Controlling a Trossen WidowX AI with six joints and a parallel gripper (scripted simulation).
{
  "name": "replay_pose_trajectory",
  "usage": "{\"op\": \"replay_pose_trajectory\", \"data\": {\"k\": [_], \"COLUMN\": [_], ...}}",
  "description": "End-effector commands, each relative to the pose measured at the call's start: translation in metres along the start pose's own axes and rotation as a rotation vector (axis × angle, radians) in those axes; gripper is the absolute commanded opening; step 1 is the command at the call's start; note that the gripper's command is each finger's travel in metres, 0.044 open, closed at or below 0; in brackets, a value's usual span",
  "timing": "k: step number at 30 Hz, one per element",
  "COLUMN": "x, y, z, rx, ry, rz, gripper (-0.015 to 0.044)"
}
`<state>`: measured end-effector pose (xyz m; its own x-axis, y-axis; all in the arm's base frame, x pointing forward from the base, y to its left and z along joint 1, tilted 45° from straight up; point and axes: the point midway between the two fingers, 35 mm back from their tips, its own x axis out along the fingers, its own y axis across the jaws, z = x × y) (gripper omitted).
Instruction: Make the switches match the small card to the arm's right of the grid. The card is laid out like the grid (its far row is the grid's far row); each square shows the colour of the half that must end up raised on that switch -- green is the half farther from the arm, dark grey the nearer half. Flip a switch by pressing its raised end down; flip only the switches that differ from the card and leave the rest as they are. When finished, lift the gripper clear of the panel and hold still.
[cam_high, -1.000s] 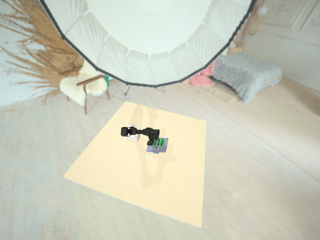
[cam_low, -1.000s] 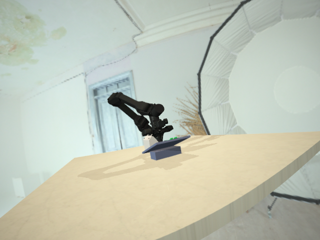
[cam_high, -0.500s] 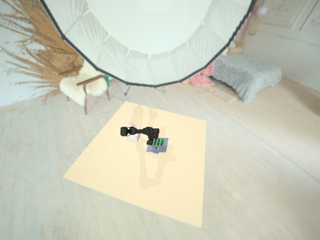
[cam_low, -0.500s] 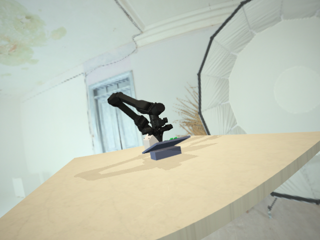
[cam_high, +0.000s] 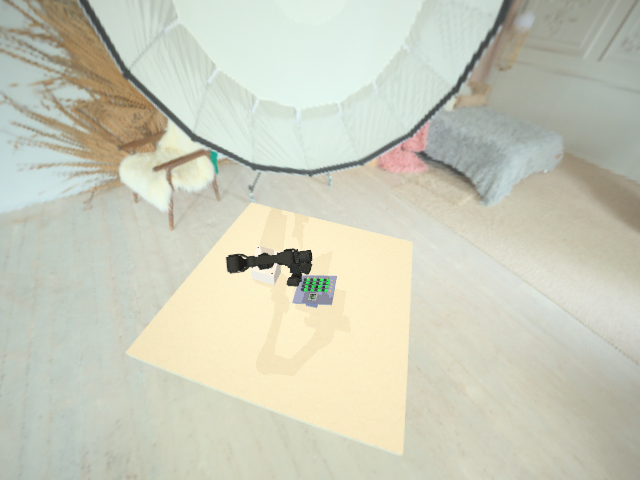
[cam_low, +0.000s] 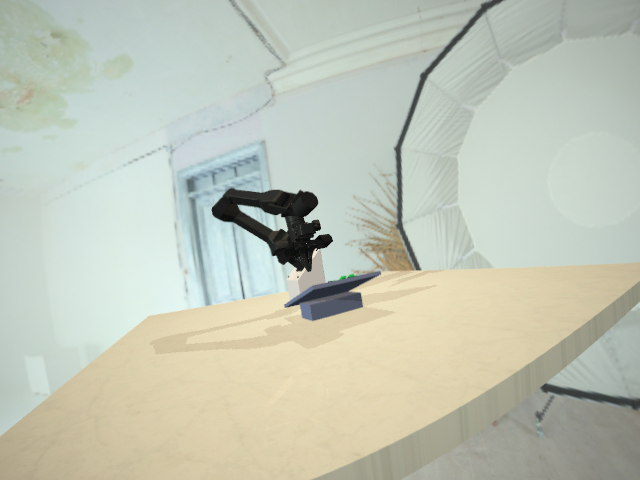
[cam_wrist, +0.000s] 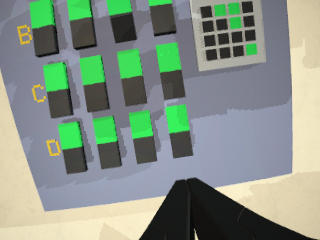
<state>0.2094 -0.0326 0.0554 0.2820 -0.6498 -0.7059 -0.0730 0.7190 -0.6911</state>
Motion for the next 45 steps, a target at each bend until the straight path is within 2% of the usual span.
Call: {"op": "replay_pose_trajectory", "data": {"k": [1, 7, 28, 45], "x": [0.002, 0.036, 0.06, 0.06], "y": [-0.004, -0.005, -0.005, -0.005], "z": [-0.005, -0.007, -0.007, -0.007], "rx": [-0.009, -0.009, -0.009, -0.009], "ry": [0.003, -0.023, -0.023, -0.023], "rz": [-0.004, -0.006, -0.007, -0.007], "gripper": [0.0, 0.0, 0.0, 0.0]}}
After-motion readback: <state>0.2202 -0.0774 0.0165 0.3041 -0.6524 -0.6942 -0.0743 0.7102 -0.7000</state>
